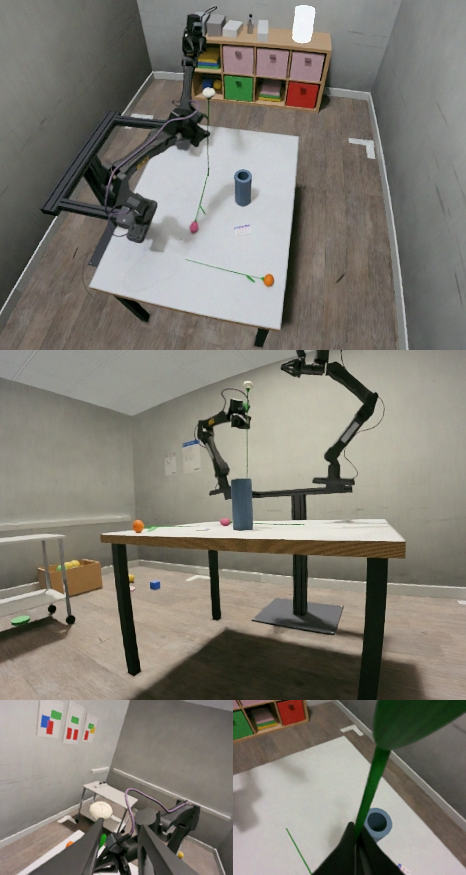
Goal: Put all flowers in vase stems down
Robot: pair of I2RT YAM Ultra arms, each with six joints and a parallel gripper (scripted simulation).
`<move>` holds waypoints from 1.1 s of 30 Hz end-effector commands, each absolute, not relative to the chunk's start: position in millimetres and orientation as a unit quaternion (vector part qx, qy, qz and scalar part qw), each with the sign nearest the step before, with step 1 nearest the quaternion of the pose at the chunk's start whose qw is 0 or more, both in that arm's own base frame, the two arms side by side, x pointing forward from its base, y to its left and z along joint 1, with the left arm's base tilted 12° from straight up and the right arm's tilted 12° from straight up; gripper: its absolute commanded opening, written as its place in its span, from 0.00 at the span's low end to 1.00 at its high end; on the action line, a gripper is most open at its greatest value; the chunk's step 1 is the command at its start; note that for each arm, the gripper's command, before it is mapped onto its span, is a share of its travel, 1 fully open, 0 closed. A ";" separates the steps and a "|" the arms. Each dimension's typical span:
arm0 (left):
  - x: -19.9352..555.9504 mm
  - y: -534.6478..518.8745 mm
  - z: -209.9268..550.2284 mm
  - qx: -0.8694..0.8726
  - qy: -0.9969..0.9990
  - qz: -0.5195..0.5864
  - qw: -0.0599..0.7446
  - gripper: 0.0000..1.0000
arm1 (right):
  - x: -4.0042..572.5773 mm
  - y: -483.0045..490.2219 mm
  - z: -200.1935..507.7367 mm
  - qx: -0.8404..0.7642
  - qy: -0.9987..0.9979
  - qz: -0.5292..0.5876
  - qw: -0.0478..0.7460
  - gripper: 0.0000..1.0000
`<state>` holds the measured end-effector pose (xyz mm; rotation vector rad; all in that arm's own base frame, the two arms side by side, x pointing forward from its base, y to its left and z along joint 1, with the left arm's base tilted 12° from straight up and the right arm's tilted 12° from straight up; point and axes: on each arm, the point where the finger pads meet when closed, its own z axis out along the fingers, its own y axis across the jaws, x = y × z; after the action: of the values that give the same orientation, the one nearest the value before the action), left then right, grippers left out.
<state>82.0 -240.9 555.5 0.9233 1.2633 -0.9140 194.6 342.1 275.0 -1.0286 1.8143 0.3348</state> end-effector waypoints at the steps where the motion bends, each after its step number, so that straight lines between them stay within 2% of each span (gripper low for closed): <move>1: 70.6 -235.5 552.6 0.431 0.564 -0.402 0.578 0.30 | 192.7 340.5 294.7 -0.415 0.735 0.158 0.512 0.00; 15: 50.9 -190.1 580.4 0.438 0.562 -0.425 0.559 0.30 | 197.1 346.8 289.7 -0.418 0.738 0.153 0.507 0.00; 26: 39.3 -165.6 589.0 0.442 0.558 -0.438 0.549 0.30 | 234.2 357.9 298.4 -0.401 0.744 0.144 0.514 0.00; 33: 37.7 -160.1 590.4 0.441 0.558 -0.440 0.549 0.30 | 229.0 360.1 306.9 -0.401 0.740 0.152 0.519 0.00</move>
<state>40.6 -154.4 594.3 1.0160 1.2949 -1.0350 233.6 351.5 279.4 -0.9823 1.8329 0.3050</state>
